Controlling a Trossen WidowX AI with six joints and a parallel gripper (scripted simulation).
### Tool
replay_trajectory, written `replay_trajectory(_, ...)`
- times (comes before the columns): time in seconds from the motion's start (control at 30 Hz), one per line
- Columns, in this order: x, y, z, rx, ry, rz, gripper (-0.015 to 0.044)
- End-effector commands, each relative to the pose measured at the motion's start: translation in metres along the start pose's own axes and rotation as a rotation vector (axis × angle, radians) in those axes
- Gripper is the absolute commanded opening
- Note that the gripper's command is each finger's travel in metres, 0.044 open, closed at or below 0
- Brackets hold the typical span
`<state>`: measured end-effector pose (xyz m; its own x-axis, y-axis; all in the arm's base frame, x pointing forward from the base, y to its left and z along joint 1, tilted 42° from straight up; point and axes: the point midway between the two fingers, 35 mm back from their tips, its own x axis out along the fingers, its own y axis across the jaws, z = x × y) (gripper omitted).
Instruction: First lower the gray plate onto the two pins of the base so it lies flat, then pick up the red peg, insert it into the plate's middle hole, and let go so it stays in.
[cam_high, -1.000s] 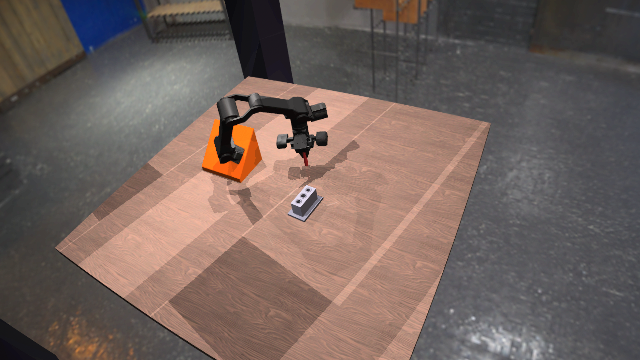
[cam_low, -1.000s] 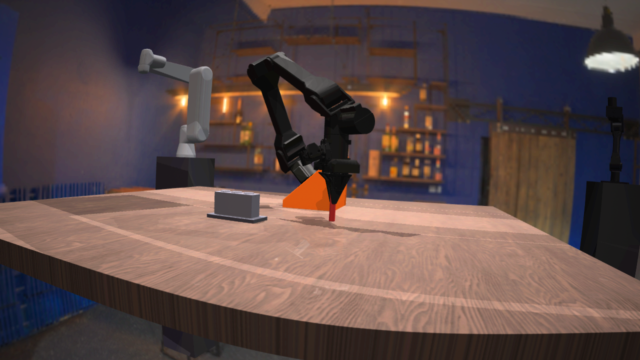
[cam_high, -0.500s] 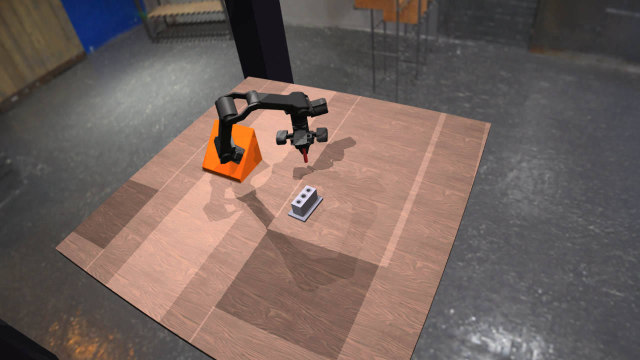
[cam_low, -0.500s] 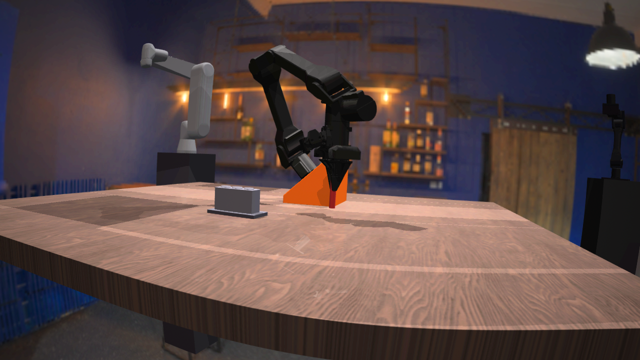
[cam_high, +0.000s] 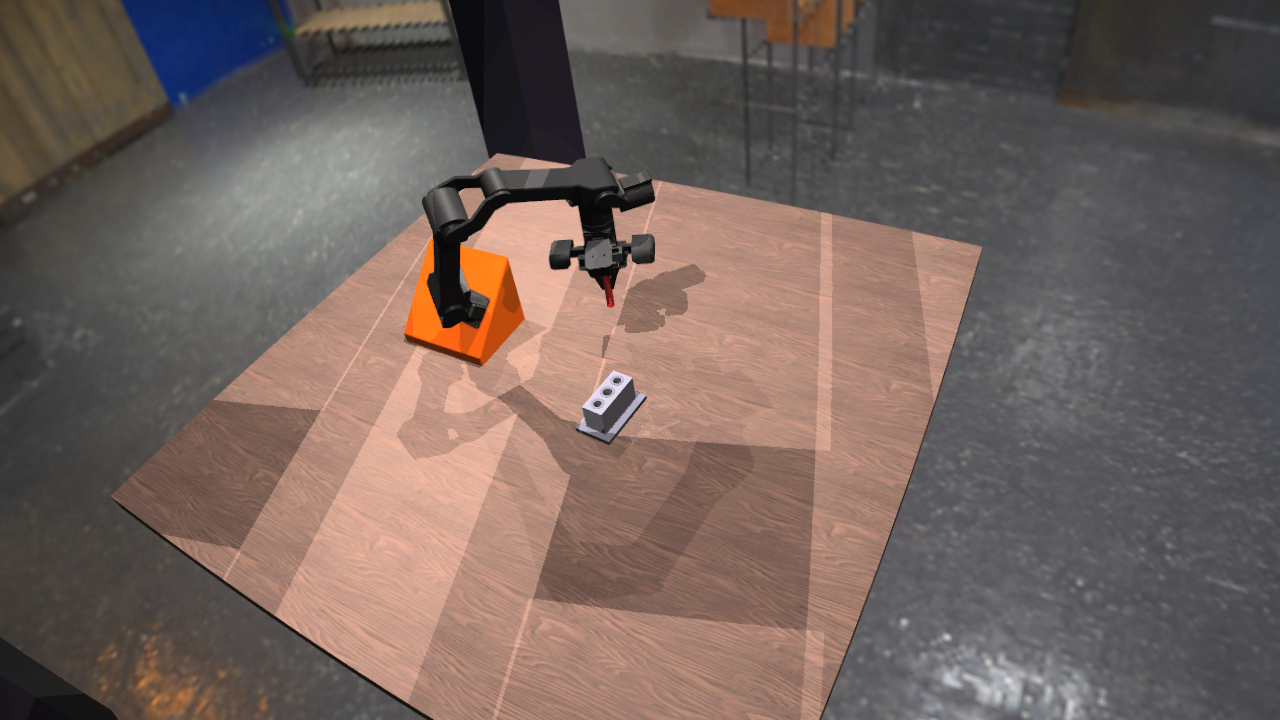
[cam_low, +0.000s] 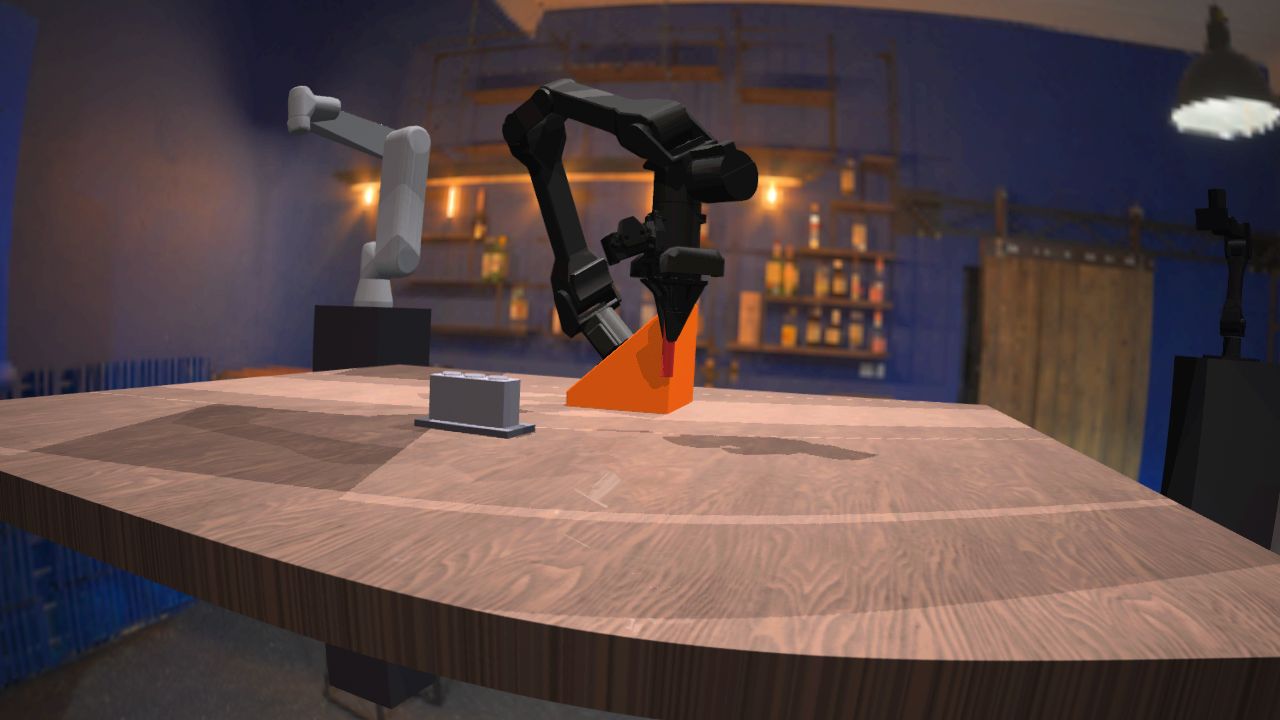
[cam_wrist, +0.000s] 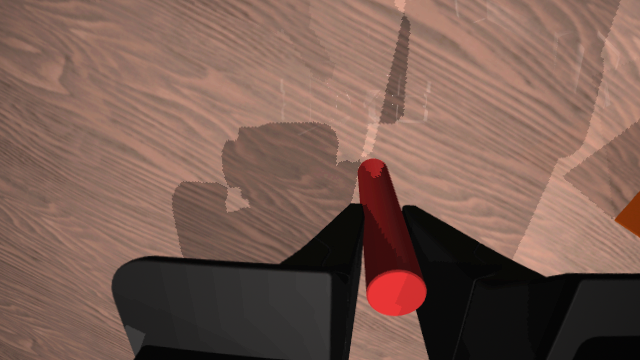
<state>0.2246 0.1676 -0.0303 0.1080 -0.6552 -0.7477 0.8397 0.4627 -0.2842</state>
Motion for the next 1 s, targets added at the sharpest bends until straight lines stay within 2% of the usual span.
replay_trajectory(0.0, -0.015, 0.002, -0.001, 0.005, 0.005, 0.010, 0.0000)
replay_trajectory(0.07, -0.006, 0.000, 0.001, 0.000, 0.000, 0.000, 0.0000)
replay_trajectory(0.97, -0.012, 0.020, 0.073, -0.004, 0.019, 0.016, 0.0000)
